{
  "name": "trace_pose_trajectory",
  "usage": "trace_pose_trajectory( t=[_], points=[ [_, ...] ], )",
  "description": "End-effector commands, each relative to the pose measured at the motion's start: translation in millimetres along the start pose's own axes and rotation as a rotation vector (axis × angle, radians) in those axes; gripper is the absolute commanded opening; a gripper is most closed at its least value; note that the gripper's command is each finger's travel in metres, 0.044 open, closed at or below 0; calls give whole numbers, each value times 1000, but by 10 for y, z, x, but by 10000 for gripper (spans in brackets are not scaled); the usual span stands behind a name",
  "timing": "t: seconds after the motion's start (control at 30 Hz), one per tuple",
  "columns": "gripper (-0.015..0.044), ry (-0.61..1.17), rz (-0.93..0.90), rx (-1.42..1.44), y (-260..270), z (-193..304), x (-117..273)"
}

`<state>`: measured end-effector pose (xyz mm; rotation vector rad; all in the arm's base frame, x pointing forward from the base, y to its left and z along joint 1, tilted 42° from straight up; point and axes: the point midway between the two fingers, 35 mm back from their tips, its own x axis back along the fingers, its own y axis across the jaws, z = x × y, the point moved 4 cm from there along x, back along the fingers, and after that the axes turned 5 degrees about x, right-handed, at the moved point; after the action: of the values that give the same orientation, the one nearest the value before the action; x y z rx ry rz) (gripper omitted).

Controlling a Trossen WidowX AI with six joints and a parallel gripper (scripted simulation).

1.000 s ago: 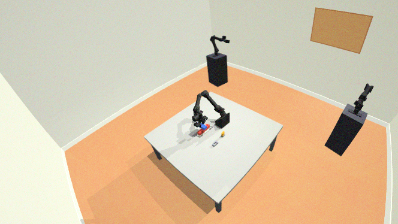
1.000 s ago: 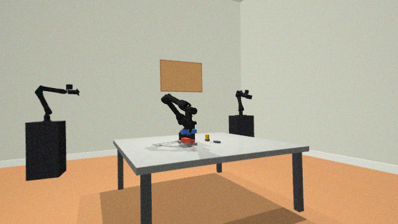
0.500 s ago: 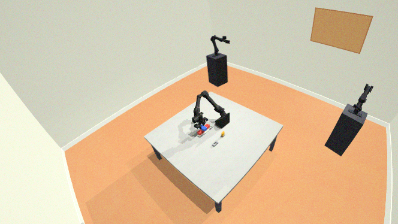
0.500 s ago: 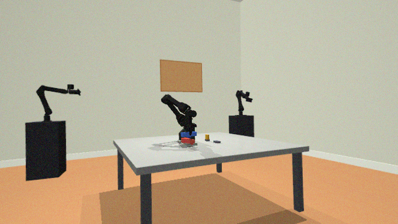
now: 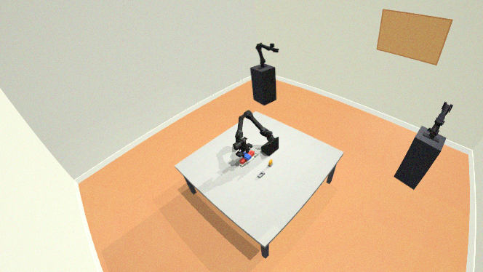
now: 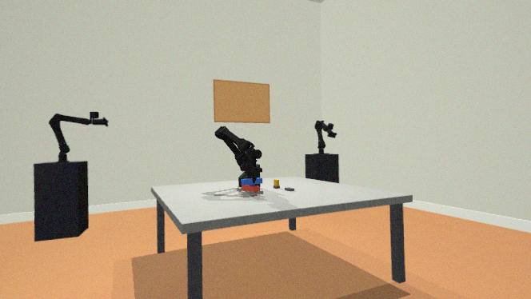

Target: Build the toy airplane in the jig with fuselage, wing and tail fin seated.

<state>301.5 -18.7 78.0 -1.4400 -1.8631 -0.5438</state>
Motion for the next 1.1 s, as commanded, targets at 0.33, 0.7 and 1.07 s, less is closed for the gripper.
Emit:
trace_pose_trajectory(
  t=[0.33,0.7,1.07],
  points=[
    [188,0,0,-1,1,-1,2],
    [440,0,0,-1,1,-1,2],
    [440,1,-2,4,30,15,602]
  ],
)
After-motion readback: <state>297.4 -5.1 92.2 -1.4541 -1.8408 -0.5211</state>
